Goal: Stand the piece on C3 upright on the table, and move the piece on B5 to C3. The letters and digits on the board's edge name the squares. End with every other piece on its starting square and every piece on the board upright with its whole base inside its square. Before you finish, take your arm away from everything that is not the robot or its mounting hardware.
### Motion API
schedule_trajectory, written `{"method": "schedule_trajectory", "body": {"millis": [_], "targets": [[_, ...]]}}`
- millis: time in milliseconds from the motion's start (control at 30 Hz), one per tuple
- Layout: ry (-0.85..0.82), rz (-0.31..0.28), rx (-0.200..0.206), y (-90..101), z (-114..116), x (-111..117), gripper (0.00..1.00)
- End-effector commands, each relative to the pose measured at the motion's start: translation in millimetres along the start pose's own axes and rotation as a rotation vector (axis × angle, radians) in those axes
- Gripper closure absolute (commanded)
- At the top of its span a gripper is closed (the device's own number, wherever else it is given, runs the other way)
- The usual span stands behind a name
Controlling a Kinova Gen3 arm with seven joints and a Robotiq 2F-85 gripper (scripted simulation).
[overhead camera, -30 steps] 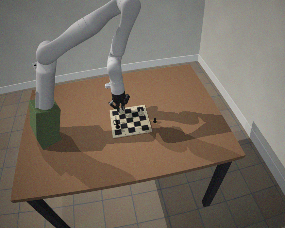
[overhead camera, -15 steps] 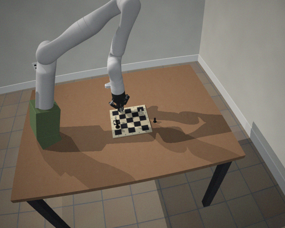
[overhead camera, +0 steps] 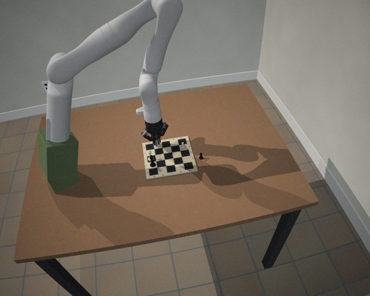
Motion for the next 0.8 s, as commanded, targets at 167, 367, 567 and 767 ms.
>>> {"method": "schedule_trajectory", "body": {"millis": [167,367,567,767], "targets": [[0.000,0.000,-0.001,0.9,0.4,-0.2,1.00],[0.000,0.000,-0.001,18.7,0.4,-0.2,1.00],[0.000,0.000,-0.001,54.8,0.4,-0.2,1.00],[0.000,0.000,-0.001,78.2,0.4,-0.1,1.00]]}}
Point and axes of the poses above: the point where the finger pads meet when closed, its own y axis back along the fingers, its own z axis across the jaws, x = y × z, the point moved 1 cm from there along y, back along the fingers, and after that the axes turned 4 degrees about y, right-handed, at the moved point
